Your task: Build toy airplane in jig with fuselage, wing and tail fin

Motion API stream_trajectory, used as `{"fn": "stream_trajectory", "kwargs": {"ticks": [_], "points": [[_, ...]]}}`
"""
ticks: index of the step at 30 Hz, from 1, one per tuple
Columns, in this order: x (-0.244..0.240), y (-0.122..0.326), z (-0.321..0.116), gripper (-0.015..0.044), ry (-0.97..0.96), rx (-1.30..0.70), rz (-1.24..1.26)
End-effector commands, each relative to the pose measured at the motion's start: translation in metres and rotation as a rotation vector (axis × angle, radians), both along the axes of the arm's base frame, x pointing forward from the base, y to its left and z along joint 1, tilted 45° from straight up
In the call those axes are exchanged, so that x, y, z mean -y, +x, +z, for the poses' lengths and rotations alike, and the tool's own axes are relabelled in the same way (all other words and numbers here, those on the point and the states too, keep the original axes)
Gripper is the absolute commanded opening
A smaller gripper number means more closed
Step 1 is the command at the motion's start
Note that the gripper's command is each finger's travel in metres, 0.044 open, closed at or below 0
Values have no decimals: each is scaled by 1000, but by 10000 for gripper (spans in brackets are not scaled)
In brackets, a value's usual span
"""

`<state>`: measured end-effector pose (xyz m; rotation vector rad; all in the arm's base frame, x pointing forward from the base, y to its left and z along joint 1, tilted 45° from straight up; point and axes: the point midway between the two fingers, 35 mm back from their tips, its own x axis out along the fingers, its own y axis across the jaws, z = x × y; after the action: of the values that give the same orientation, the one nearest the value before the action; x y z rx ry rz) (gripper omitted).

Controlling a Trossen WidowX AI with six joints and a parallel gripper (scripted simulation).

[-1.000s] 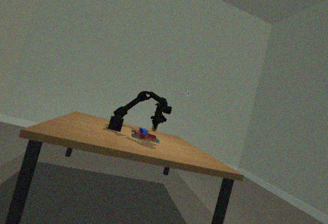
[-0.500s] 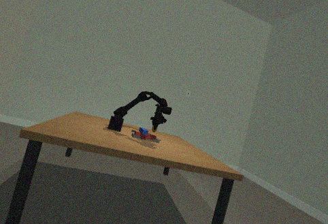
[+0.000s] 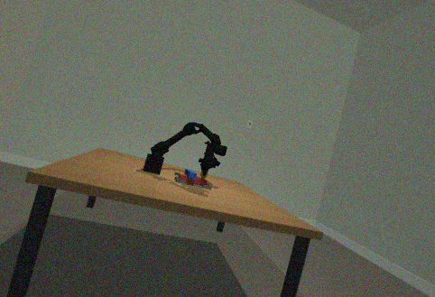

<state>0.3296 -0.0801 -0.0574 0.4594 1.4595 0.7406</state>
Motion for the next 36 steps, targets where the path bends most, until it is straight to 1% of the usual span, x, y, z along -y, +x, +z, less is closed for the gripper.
{"fn": "stream_trajectory", "kwargs": {"ticks": [1,7,8,12,14,17,27,33,36], "points": [[-4,-1,-4,65,5,0,-7],[-6,-1,-6,65,5,0,-7],[-5,-1,-5,78,3,-1,-2],[-5,-1,-5,51,3,-1,-2],[-5,-1,-5,0,3,-1,-2],[-5,-1,-5,0,3,-1,-2],[-5,-1,-5,260,3,-1,-2],[-5,-1,-5,260,3,-1,-2],[8,2,7,260,2,-1,-3]]}}
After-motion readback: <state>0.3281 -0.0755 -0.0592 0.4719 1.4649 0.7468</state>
